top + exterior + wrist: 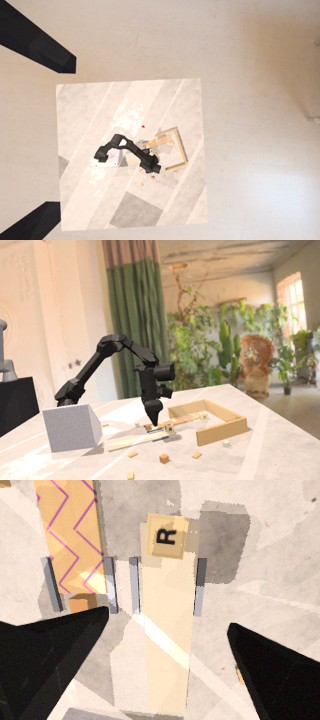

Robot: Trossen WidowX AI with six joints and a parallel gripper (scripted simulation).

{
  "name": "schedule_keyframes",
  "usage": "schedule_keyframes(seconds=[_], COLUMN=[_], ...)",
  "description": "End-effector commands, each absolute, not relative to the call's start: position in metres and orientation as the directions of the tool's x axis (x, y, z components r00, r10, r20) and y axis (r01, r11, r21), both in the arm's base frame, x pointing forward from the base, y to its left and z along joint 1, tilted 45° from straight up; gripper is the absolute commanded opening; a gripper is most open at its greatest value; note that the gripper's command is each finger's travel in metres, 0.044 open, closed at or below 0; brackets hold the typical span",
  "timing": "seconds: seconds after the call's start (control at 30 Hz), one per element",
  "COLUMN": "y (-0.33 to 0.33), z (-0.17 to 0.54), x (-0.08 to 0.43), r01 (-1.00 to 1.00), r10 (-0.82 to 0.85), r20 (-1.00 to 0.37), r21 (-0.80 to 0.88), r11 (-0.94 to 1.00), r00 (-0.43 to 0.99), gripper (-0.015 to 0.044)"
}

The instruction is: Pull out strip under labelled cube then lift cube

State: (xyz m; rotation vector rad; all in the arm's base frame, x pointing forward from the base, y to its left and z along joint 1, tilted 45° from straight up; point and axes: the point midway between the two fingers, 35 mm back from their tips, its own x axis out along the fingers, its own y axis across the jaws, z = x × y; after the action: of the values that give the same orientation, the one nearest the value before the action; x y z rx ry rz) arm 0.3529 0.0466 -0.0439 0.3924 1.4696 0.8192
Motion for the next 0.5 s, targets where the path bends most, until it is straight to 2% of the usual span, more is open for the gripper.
schedule_keyframes(seconds=[0.0,0.37,0.47], y=[0.051,0.063,0.064], z=[-0.039,-0.027,-0.028], x=[0.366,0.405,0.405], r01=[-0.244,-0.245,-0.245], r10=[0.695,0.695,0.695], r20=[-0.713,-0.713,-0.713], r21=[0.693,0.693,0.693], r11=[0.679,0.678,0.678], r00=[-0.094,-0.092,-0.092], gripper=[0.044,0.044,0.0361])
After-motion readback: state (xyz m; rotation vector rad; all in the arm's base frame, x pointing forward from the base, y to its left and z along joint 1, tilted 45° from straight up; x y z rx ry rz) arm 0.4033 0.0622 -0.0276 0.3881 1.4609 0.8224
